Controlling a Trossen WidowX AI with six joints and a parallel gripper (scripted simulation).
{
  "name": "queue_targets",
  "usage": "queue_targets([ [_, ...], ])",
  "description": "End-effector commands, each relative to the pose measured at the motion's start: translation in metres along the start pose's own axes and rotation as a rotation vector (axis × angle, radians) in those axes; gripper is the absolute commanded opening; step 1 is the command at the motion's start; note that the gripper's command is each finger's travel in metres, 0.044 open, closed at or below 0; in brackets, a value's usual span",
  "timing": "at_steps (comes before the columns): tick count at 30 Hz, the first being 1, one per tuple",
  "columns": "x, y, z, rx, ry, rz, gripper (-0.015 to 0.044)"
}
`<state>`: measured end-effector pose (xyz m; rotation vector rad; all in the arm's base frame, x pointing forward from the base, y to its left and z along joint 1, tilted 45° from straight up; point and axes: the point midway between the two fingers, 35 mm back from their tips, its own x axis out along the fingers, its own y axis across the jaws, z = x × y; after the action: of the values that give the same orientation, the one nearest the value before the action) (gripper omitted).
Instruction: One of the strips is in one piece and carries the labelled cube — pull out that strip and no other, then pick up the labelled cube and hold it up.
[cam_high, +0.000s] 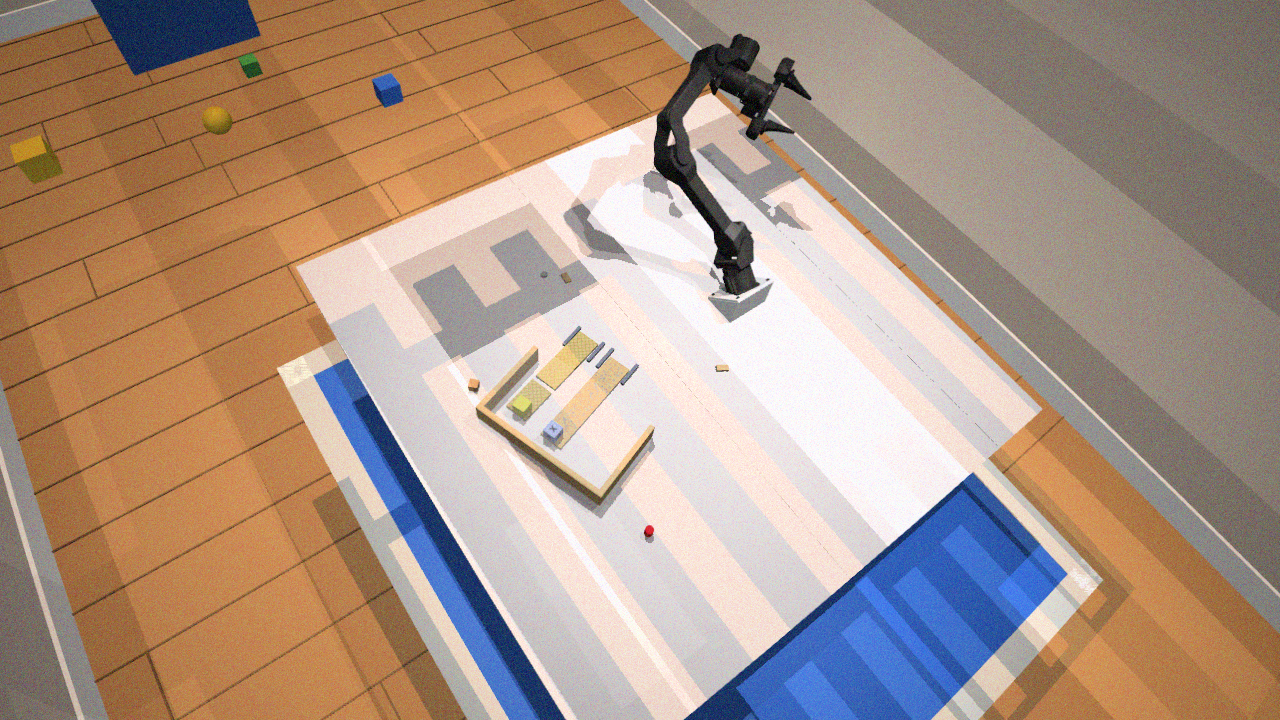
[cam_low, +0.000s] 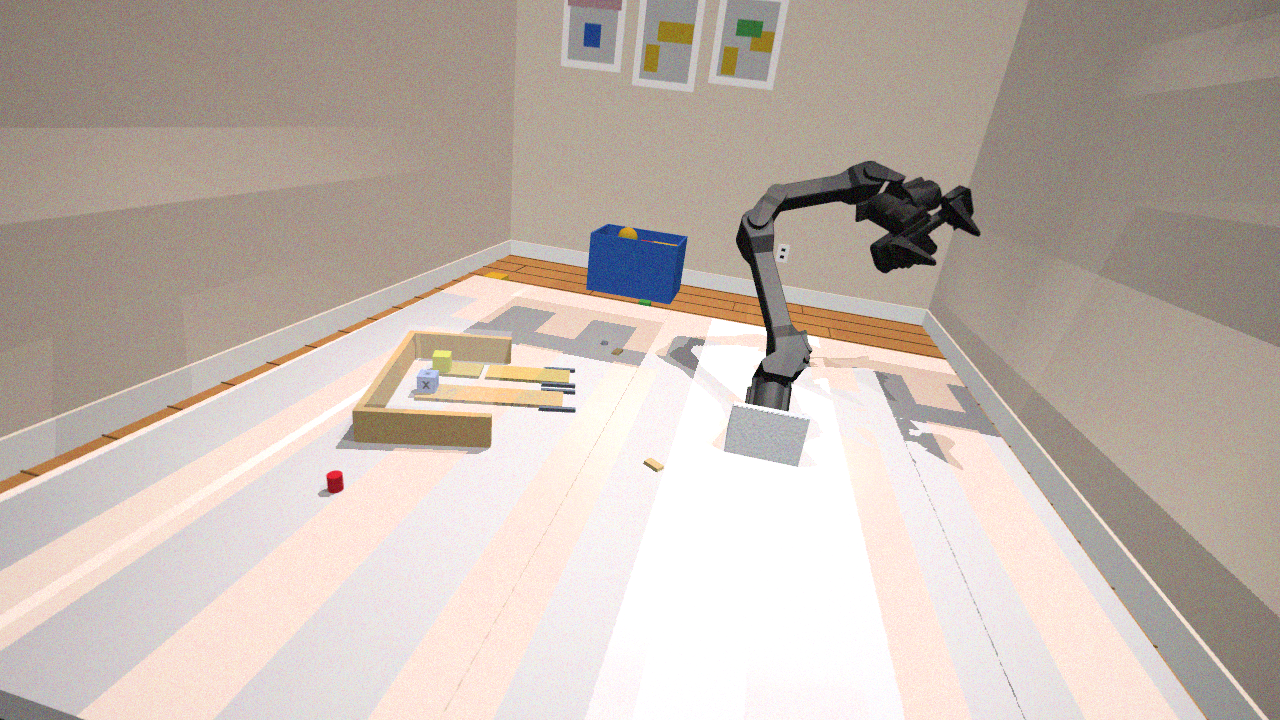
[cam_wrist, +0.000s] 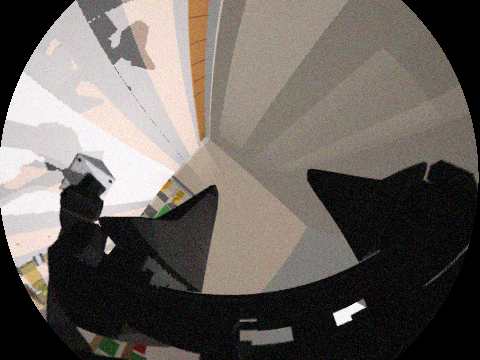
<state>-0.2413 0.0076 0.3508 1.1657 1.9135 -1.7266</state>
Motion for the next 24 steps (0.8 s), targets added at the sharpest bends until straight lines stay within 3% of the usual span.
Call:
queue_targets([
  [1,0.0,0.0,0.001,-0.001,-0.003,-0.001,0.04],
  [11,-0.031,0.016,0.096,-0.113,-0.279,-0.102,0.04],
  [24,-0.129,0.108,0.207,-0.296,-0.765,-0.156,0.04],
])
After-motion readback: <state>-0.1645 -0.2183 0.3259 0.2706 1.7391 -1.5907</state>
